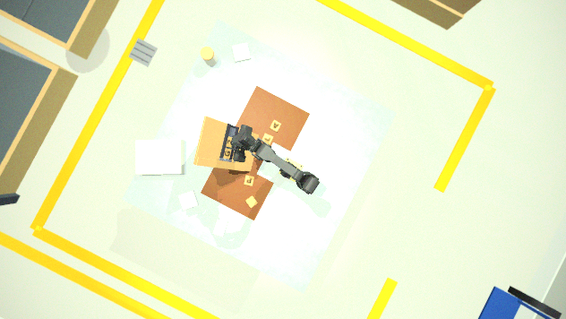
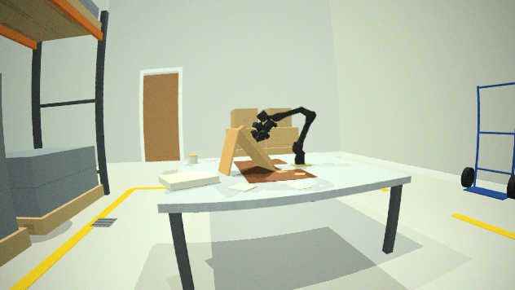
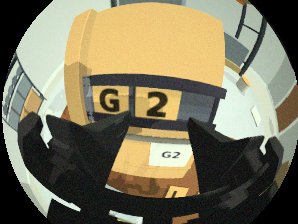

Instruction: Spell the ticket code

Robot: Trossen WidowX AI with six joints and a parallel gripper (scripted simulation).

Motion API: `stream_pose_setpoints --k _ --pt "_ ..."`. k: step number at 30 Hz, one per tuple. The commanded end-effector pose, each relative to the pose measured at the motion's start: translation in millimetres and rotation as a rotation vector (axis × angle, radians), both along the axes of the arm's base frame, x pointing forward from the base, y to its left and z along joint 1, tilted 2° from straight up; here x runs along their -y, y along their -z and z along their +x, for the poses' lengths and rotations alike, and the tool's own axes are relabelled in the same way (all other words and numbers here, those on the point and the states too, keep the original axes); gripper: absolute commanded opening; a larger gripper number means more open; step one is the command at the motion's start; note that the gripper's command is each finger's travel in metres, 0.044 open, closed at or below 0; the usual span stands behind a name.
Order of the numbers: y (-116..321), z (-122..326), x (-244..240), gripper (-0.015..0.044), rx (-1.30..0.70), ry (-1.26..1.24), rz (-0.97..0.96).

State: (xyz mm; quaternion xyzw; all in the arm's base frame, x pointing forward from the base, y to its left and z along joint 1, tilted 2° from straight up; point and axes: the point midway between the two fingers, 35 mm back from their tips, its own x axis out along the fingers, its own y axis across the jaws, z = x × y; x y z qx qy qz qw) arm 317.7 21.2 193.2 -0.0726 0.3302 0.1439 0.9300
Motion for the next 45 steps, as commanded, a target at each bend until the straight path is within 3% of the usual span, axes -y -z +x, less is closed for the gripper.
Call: stream_pose_setpoints --k 1,30,41,45 --pt "-3 -2 0 0.0295 0.006 -0.006 -0.001" --pt "-13 -10 0 0.0295 0.005 -0.006 -0.001" --pt "-10 -10 0 0.0006 0.001 -0.003 0.0" --pt "-10 -10 0 0.0 0.001 -0.003 0.0"
